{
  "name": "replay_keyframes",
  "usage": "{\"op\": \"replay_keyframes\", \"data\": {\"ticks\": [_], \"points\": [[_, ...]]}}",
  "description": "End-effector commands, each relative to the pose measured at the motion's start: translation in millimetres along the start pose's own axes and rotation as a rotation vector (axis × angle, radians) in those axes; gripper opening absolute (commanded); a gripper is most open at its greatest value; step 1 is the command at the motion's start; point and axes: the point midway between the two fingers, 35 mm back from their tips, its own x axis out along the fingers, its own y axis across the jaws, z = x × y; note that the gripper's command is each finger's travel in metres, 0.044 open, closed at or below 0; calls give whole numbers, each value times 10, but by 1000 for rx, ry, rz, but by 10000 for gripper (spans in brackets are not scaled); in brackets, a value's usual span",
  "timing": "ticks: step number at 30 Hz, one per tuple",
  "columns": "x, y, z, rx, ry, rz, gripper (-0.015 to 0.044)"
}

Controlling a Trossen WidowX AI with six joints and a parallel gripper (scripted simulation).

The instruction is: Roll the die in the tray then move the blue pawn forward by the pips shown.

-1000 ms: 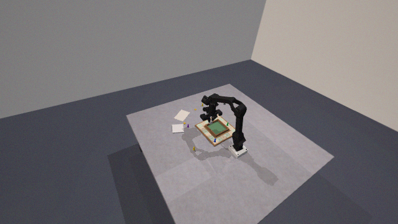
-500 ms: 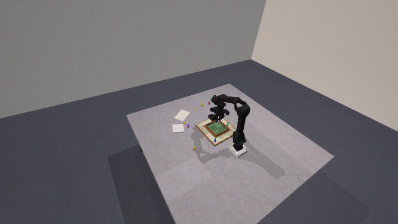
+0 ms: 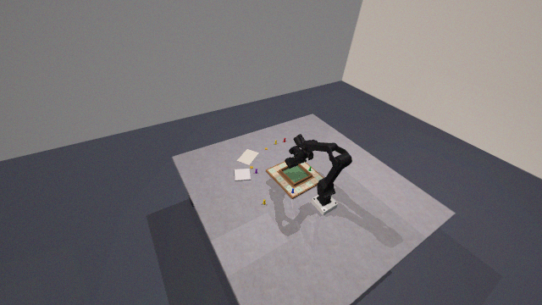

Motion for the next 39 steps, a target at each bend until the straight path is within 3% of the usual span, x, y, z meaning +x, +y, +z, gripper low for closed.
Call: {"op": "replay_keyframes", "data": {"ticks": [1, 10, 15, 21, 39], "points": [[1, 6, -4, 6, -133, 6, 0], [13, -1, -2, 5, -415, 12, 0], [-40, -3, -9, 5, -420, 12, 0], [-463, -5, -129, 5, -418, 11, 0], [-454, -13, -153, 11, -414, 7, 0]]}}
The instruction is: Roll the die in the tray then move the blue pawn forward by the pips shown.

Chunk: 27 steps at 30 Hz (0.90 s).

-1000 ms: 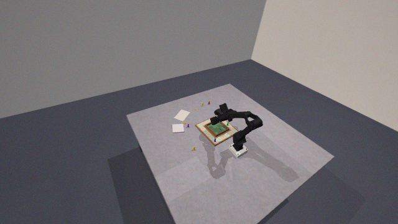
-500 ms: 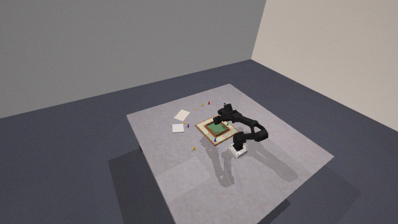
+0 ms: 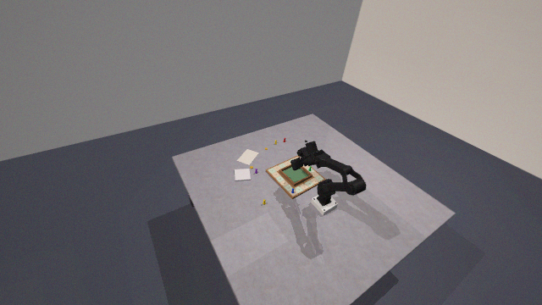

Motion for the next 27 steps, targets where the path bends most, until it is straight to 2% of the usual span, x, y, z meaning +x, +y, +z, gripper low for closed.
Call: {"op": "replay_keyframes", "data": {"ticks": [1, 6, 15, 22, 23, 27], "points": [[1, 0, -1, 0, 0, 0, 0], [1, 0, -1, 0, 0, 0, 0], [-9, 0, 13, 0, 0, 0, 236], [-264, 0, 301, -5, -3, 5, 420], [-264, 0, 301, -5, -3, 5, 440], [-183, -1, 279, 0, 128, 5, 440]]}}
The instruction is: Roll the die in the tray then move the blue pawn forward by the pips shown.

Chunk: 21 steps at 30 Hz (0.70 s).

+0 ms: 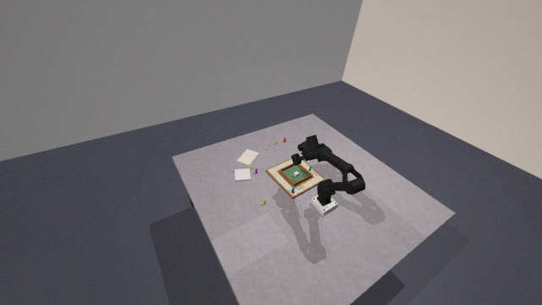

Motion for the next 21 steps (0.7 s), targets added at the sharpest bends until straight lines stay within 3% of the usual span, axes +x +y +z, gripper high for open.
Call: {"op": "replay_keyframes", "data": {"ticks": [1, 14, 16, 18, 21], "points": [[87, 3, -8, 0, 140, 4, 440], [471, 13, -178, -9, 771, 0, 440], [488, 13, -188, -10, 800, 0, 440], [438, 15, -149, 1, 710, 4, 440], [392, 218, -248, 74, 722, -18, 361]]}}
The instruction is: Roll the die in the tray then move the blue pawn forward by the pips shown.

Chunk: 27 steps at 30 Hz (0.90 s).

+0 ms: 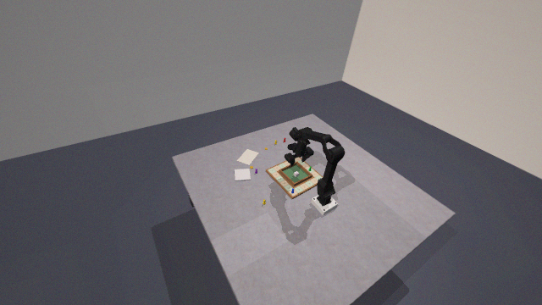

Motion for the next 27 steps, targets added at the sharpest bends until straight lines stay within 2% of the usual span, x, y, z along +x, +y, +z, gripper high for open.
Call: {"op": "replay_keyframes", "data": {"ticks": [1, 6, 12, 24, 27], "points": [[32, 289, -178, 94, 13, 8, 335], [138, 794, -667, 344, 57, 3, 204], [235, 1060, -1162, 563, 91, -23, 200], [235, 1035, -1204, 568, 92, -24, 200], [337, 1036, -1213, 568, 92, -24, 200]]}}
